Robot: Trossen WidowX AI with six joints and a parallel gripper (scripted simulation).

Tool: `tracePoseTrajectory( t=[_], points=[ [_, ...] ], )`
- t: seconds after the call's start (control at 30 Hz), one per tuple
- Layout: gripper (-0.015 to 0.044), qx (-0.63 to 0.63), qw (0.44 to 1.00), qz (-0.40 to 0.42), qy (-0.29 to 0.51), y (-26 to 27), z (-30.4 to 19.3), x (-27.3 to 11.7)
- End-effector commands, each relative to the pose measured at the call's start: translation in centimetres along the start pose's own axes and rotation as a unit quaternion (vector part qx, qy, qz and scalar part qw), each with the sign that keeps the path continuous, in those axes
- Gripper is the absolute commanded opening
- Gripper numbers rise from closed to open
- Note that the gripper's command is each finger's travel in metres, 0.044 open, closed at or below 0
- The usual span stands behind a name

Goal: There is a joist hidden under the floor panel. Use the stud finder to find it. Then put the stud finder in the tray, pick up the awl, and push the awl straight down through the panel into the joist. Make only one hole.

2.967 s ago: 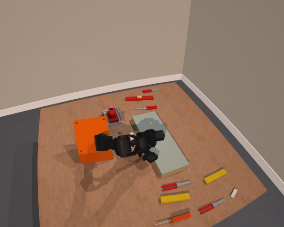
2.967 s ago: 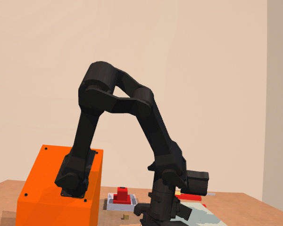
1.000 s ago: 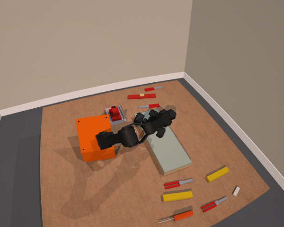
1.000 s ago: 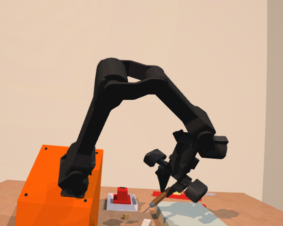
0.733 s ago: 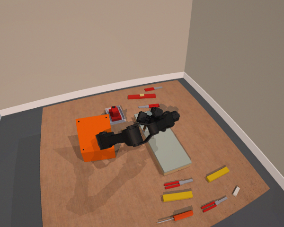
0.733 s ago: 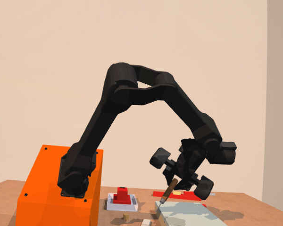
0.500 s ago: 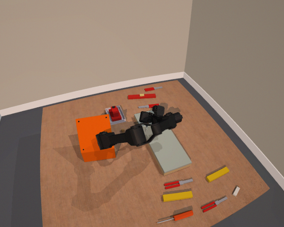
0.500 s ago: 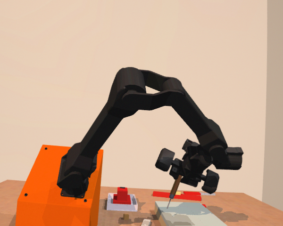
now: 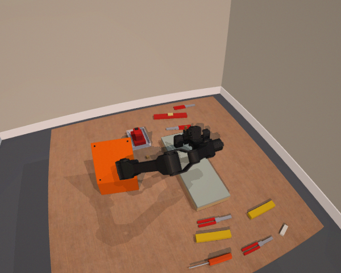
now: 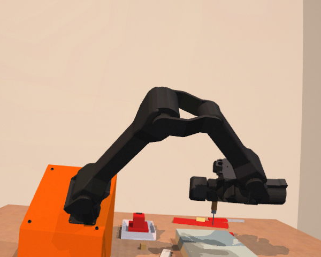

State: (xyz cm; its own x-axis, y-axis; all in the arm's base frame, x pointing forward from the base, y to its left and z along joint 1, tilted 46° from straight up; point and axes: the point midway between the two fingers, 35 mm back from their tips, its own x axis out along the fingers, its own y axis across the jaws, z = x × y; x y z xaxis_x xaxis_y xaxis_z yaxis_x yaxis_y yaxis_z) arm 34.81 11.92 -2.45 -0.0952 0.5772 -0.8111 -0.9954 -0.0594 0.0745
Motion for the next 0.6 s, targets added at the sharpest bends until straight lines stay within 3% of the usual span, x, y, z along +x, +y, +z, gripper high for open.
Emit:
tracePoseTrajectory(
  t=[0.0, 0.57],
  points=[
    [0.0000, -0.012, 1.000, -0.003, -0.011, -0.4, 0.3, 0.0],
    [0.0000, -0.012, 1.000, -0.003, -0.010, -0.5, -0.9, 0.2]
  ],
)
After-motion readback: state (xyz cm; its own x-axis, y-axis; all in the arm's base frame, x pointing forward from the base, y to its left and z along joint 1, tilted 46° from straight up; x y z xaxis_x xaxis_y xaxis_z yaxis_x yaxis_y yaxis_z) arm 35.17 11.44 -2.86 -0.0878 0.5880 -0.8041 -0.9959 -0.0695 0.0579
